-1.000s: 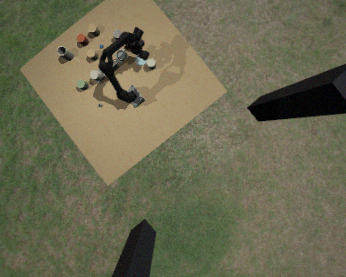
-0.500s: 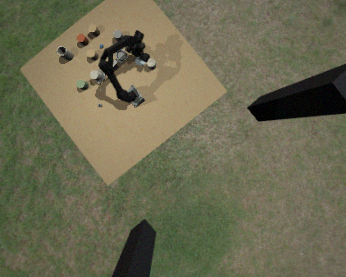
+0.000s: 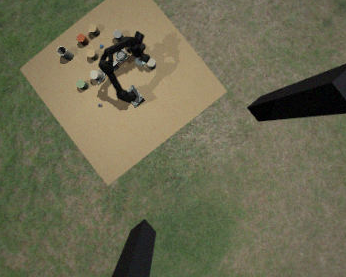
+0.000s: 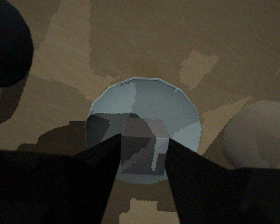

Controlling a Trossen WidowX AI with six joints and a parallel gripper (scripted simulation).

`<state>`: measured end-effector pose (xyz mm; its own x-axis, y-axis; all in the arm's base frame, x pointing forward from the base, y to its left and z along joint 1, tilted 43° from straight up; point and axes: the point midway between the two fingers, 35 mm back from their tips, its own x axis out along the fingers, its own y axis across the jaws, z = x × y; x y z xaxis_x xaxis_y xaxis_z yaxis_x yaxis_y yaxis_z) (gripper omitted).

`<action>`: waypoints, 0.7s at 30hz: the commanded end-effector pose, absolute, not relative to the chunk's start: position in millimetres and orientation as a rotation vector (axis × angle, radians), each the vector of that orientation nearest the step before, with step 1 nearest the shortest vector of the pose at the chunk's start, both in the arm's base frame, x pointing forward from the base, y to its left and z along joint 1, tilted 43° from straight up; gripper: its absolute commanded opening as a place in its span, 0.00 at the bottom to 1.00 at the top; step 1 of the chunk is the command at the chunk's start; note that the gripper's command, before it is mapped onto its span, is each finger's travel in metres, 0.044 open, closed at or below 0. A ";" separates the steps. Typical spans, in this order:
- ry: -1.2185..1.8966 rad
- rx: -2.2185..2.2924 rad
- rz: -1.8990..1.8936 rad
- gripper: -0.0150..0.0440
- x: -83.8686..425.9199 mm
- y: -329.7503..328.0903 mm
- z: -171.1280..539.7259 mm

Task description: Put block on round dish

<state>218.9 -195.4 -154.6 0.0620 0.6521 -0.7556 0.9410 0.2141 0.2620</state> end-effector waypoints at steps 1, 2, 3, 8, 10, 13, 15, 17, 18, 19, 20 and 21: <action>1.665 1.514 -0.442 0.65 219.1 -195.8 -154.5; 1.665 1.514 -0.442 0.70 219.1 -195.8 -154.5; 1.665 1.514 -0.442 0.74 219.1 -195.8 -154.5; 1.667 1.511 -0.437 0.97 219.3 -196.6 -152.8; 1.677 1.500 -0.415 1.00 220.1 -204.8 -139.2; 1.671 1.520 -0.442 1.00 214.9 -229.6 -113.3; 1.671 1.522 -0.444 1.00 214.4 -231.3 -111.4; 1.671 1.522 -0.444 1.00 214.4 -231.3 -111.4; 1.670 1.522 -0.444 1.00 214.2 -233.1 -109.5; 1.668 1.522 -0.446 1.00 213.7 -238.3 -103.6; 1.663 1.522 -0.448 1.00 212.5 -246.7 -93.6; 1.659 1.522 -0.450 1.00 211.0 -254.8 -83.3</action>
<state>213.6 -238.0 -101.3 0.0616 0.6594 -0.7493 0.9447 0.2038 0.2570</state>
